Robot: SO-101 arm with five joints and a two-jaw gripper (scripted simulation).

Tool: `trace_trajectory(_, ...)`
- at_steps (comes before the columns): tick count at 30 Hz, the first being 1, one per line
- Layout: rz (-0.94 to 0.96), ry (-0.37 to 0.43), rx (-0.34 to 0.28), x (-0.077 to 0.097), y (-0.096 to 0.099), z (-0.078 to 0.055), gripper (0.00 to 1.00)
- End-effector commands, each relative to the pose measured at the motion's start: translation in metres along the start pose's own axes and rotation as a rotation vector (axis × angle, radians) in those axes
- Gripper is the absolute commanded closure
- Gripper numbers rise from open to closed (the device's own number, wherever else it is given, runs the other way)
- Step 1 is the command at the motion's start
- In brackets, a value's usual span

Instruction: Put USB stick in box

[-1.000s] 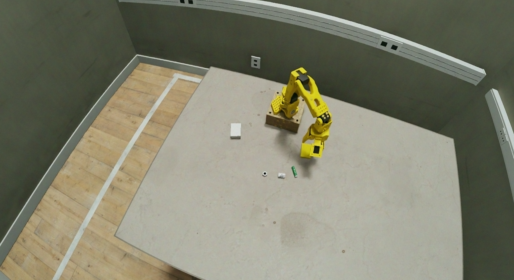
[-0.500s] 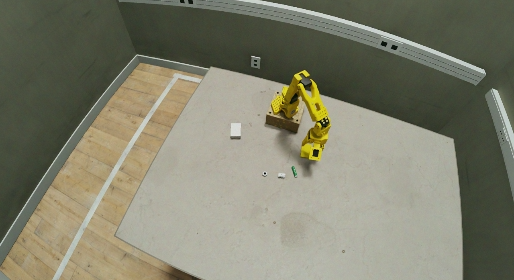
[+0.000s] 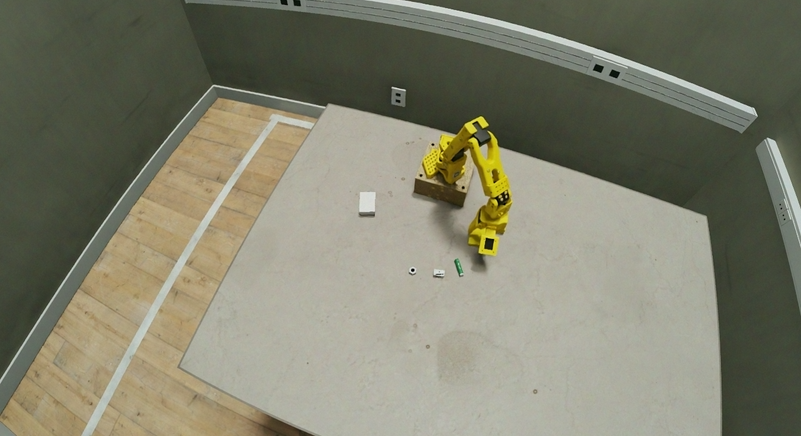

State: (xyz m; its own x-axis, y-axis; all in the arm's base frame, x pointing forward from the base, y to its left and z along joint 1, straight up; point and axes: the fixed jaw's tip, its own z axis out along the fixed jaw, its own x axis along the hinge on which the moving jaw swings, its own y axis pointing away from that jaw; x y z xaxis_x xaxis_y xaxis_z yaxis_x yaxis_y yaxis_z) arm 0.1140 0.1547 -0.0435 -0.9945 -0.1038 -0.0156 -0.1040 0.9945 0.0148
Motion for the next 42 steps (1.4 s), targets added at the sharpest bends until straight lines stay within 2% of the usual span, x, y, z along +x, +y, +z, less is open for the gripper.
trace_trajectory(1, -0.003, 0.010, 0.009, 0.0020, -0.0037, 0.0072, 0.70)
trace_trajectory(30, -0.003, 0.010, 0.009, 0.0024, -0.0041, 0.0097, 0.70)
trace_trajectory(42, -0.003, 0.010, 0.009, 0.0070, -0.0088, 0.0157, 0.70)
